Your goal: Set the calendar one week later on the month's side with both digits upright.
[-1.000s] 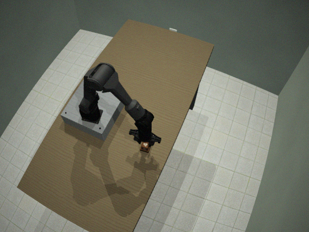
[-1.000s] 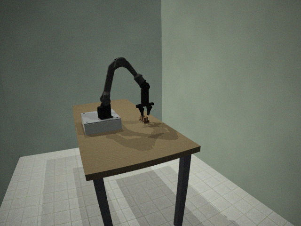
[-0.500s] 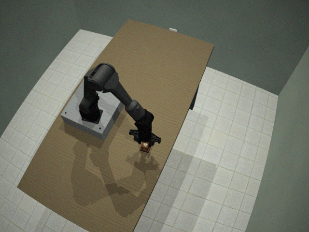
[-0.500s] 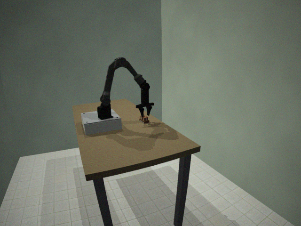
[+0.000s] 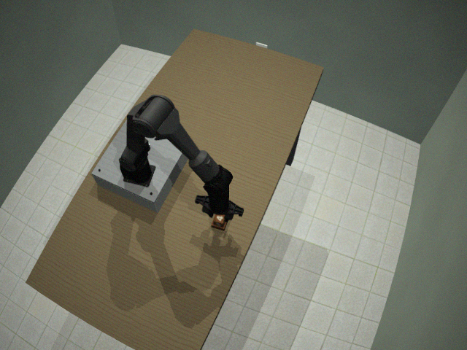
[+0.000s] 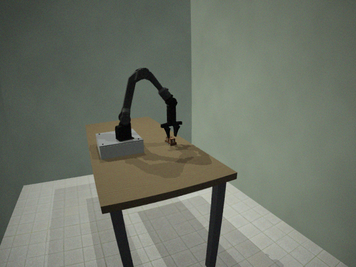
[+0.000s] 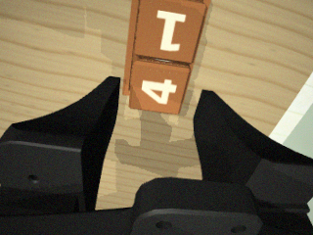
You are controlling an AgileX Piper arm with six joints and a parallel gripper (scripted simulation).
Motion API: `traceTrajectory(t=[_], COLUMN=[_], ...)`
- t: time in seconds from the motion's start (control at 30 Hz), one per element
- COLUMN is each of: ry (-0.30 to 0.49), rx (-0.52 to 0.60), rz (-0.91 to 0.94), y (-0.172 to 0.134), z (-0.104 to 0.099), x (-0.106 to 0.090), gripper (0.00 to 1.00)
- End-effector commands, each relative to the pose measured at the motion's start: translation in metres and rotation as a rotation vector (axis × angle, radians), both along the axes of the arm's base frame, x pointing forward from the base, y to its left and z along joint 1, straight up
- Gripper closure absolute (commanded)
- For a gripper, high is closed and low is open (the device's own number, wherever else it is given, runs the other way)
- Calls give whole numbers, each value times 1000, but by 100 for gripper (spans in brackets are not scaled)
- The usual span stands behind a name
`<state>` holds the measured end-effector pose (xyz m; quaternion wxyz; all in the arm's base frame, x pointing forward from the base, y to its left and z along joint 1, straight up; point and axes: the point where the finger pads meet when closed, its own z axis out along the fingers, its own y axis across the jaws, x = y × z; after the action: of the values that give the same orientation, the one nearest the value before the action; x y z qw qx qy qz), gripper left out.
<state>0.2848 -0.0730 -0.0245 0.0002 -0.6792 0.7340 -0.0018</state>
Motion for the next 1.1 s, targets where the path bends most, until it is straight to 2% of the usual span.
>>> traceTrajectory(t=[0.0,0.67,1.07], ry=[2,2,3], rx=[0,0,0], rz=[1,1,1], y=[0,0,0], z=[-1,-2,-20], x=[0,0,-1], gripper=[38,38,38])
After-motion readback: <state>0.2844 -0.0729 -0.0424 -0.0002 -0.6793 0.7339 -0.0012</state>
